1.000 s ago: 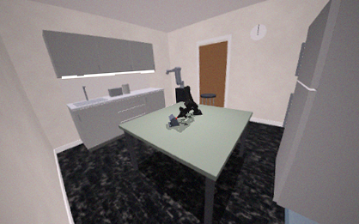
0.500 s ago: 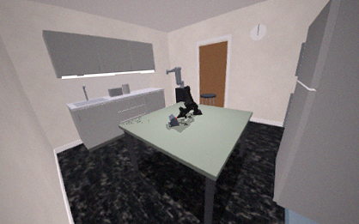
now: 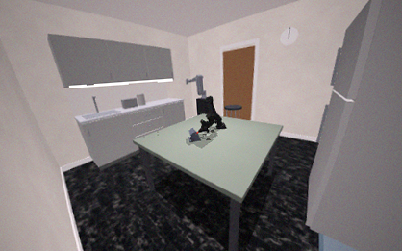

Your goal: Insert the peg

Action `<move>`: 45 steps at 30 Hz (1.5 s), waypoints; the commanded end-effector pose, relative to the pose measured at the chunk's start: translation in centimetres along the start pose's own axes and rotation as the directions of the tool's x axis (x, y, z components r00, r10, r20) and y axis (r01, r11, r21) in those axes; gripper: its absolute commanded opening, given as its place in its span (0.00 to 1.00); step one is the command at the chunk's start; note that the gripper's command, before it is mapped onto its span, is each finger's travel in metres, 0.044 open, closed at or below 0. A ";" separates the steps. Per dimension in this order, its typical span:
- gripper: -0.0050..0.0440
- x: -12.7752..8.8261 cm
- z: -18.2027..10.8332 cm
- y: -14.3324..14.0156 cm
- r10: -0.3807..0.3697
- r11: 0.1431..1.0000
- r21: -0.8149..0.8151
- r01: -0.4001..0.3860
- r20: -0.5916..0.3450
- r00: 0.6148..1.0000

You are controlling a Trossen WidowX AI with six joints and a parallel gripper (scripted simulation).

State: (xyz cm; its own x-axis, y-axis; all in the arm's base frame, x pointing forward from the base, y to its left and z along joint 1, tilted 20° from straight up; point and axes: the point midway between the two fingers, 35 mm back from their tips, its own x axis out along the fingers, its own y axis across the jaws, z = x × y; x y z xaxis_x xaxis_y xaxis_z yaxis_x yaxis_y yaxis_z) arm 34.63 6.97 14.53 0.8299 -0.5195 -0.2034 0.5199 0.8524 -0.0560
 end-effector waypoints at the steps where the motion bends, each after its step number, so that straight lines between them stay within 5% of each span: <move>1: 0.10 0.0 0.7 0.2 0.007 1.000 0.020 -0.007 0.010 1.000; 45: 0.10 0.5 0.7 0.1 0.007 1.000 0.019 -0.007 0.010 1.000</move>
State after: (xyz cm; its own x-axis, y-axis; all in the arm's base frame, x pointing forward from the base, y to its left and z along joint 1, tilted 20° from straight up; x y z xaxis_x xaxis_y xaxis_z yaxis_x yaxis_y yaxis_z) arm 35.05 6.67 14.40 0.8296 -0.5200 -0.2033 0.5202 0.8521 -0.0566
